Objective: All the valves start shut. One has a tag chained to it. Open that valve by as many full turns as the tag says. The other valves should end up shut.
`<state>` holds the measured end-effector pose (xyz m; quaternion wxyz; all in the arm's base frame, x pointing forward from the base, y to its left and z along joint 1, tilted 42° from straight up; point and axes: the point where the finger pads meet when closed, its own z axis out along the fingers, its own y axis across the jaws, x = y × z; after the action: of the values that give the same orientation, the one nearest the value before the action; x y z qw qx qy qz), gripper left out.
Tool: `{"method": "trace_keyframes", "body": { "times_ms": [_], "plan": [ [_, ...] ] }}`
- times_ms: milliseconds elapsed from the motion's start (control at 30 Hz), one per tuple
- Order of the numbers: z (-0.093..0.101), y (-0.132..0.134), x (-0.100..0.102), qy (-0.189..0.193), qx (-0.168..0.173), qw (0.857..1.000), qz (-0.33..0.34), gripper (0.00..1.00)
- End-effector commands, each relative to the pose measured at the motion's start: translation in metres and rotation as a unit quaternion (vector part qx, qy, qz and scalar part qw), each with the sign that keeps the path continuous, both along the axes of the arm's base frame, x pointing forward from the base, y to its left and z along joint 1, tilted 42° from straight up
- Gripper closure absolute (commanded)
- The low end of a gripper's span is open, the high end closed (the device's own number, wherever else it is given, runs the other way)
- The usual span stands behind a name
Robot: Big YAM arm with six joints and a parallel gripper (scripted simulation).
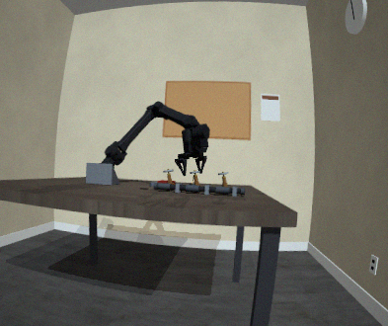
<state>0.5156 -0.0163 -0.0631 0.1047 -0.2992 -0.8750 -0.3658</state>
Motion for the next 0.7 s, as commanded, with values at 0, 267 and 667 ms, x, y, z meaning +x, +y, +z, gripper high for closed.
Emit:
{"method": "trace_keyframes", "body": {
  "times_ms": [0, 267, 667],
  "plan": [
    [0.010, -0.011, 0.023, 0.093, -0.010, 0.985, -0.143, 0.00],
    [0.010, -0.011, 0.023, 0.195, -0.008, 0.944, -0.264, 0.00],
    [-0.001, -0.009, 0.019, 0.210, -0.006, 0.941, -0.266, 0.00]
  ]
}}
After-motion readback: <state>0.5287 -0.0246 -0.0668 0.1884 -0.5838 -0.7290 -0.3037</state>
